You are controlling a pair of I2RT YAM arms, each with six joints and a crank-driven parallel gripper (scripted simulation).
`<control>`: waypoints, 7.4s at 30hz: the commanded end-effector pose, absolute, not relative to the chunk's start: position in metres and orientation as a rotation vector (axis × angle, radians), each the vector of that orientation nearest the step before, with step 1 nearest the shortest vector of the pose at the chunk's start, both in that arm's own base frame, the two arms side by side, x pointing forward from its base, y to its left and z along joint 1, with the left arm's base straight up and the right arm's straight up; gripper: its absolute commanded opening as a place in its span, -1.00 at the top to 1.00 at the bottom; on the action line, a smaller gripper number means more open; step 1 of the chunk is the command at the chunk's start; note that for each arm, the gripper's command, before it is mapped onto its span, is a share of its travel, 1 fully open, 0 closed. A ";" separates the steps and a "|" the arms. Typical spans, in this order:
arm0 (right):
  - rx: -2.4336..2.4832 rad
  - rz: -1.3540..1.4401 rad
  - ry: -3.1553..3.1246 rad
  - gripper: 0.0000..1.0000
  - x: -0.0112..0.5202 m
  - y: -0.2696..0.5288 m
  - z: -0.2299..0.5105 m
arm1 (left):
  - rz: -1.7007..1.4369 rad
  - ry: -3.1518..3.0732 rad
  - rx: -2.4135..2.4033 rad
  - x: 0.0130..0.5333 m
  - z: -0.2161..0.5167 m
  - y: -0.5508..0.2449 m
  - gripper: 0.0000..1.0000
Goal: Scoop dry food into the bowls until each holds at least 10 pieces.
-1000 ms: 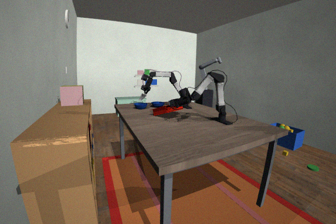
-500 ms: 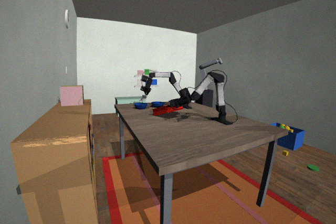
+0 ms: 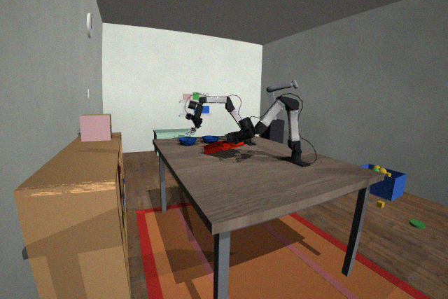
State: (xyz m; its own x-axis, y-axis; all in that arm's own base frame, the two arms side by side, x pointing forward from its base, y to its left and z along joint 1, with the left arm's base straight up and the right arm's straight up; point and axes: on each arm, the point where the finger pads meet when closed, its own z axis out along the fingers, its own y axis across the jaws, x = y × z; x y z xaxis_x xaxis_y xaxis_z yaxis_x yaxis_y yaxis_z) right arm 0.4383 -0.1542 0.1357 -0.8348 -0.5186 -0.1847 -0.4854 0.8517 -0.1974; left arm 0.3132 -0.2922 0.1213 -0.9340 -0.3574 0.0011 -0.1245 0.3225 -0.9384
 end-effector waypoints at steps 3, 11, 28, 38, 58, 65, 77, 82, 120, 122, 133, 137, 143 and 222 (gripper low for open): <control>-0.717 -0.234 2.705 1.00 0.447 -0.144 0.170 | -1.708 2.252 -0.301 0.323 0.164 -0.299 1.00; -0.499 -0.134 2.735 1.00 0.433 -0.141 0.147 | -1.708 2.252 -0.301 0.323 0.164 -0.299 1.00; -0.082 0.022 2.650 1.00 0.420 -0.120 0.125 | -1.708 2.252 -0.301 0.323 0.164 -0.299 1.00; -0.097 -0.007 2.592 1.00 0.433 -0.122 0.143 | -1.708 2.252 -0.301 0.323 0.164 -0.299 1.00; -0.035 0.252 2.454 1.00 0.422 -0.127 0.116 | -1.708 2.252 -0.301 0.323 0.164 -0.299 1.00; -0.058 0.263 2.413 1.00 0.429 -0.122 0.124 | -1.708 2.252 -0.301 0.323 0.164 -0.299 1.00; -0.060 0.252 2.401 1.00 0.431 -0.124 0.129 | -1.708 2.255 -0.295 0.324 0.164 -0.294 1.00; -0.060 0.249 2.398 1.00 0.431 -0.125 0.131 | -1.709 2.275 -0.293 0.321 0.159 -0.294 1.00; -0.059 0.249 2.398 1.00 0.431 -0.125 0.131 | -1.757 2.255 -0.349 0.317 0.127 -0.284 1.00; -0.059 0.249 2.398 1.00 0.431 -0.125 0.131 | -1.756 2.272 -0.366 0.312 0.119 -0.282 1.00; -0.058 0.249 2.397 1.00 0.431 -0.125 0.131 | -1.770 2.222 -0.326 0.313 0.129 -0.284 1.00; -0.058 0.249 2.397 1.00 0.431 -0.125 0.131 | -1.773 2.225 -0.356 0.313 0.122 -0.278 1.00; -0.058 0.249 2.397 1.00 0.431 -0.125 0.131 | -1.778 2.248 -0.383 0.312 0.107 -0.277 1.00; -0.057 0.249 2.397 1.00 0.431 -0.125 0.131 | -1.814 2.202 -0.372 0.310 0.078 -0.265 0.45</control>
State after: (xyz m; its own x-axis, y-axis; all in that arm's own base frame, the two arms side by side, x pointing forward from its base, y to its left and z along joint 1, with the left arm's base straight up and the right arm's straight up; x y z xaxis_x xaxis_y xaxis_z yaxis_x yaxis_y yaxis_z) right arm 0.4176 -0.1242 0.1001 -0.8074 0.0543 -0.5875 -0.0819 0.9758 0.2027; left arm 0.3028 -0.2670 0.0703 -0.9339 -0.3574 0.0107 -0.0914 0.2096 -0.9735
